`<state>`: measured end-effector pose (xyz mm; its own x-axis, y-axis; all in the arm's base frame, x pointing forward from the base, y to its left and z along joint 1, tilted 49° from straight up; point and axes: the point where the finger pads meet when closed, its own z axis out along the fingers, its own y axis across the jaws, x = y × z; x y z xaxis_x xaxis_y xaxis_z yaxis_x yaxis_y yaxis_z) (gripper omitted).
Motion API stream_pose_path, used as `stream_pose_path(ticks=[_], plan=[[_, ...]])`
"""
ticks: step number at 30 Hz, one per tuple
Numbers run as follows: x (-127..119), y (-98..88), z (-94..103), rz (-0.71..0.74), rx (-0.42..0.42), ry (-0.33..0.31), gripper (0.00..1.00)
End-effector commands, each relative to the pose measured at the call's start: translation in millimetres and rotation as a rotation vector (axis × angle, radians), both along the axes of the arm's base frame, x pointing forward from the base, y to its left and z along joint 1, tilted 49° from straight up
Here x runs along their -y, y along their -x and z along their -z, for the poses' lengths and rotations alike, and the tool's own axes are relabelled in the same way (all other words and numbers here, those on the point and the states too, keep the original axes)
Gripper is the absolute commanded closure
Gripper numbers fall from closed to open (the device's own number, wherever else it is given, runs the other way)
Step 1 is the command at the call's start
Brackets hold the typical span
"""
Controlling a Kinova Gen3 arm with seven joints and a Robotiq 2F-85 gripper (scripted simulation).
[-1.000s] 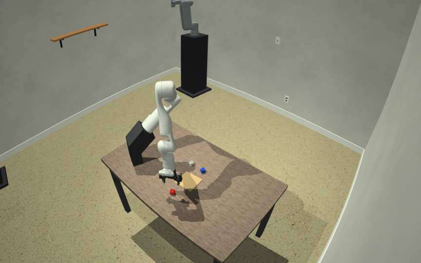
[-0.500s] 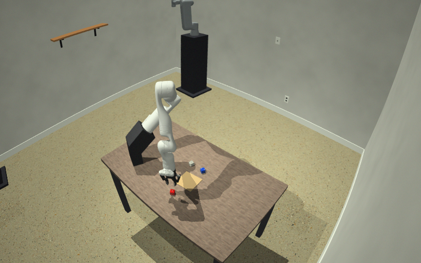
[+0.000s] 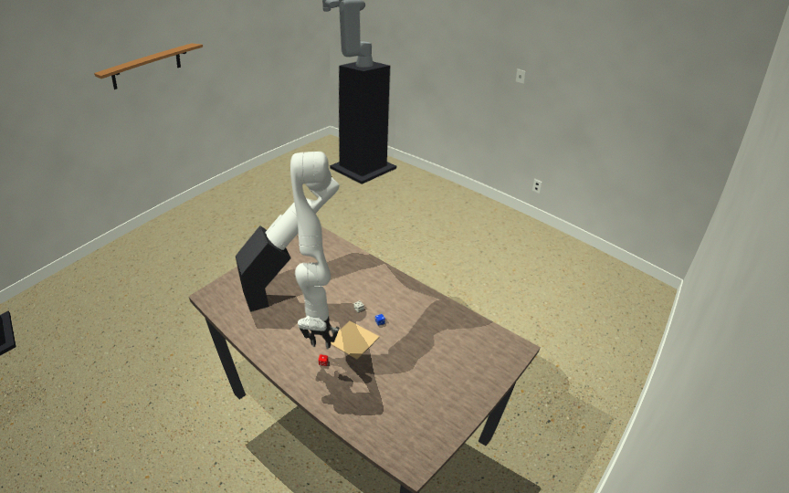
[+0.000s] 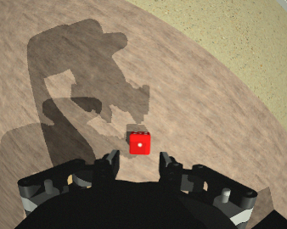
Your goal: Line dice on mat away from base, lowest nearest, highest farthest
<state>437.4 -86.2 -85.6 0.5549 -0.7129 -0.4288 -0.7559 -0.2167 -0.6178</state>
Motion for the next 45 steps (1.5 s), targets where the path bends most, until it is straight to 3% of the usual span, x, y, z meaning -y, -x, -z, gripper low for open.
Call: stream_pose_path(ticks=[1, 18, 45], plan=[[3.4, -3.2, 0.0, 0.003, 0.012, 0.008, 0.54], [0.6, -4.3, 2.8, 0.002, 0.011, 0.008, 0.54], [-20.2, -15.0, 24.7, 0.003, 0.01, 0.008, 0.54]])
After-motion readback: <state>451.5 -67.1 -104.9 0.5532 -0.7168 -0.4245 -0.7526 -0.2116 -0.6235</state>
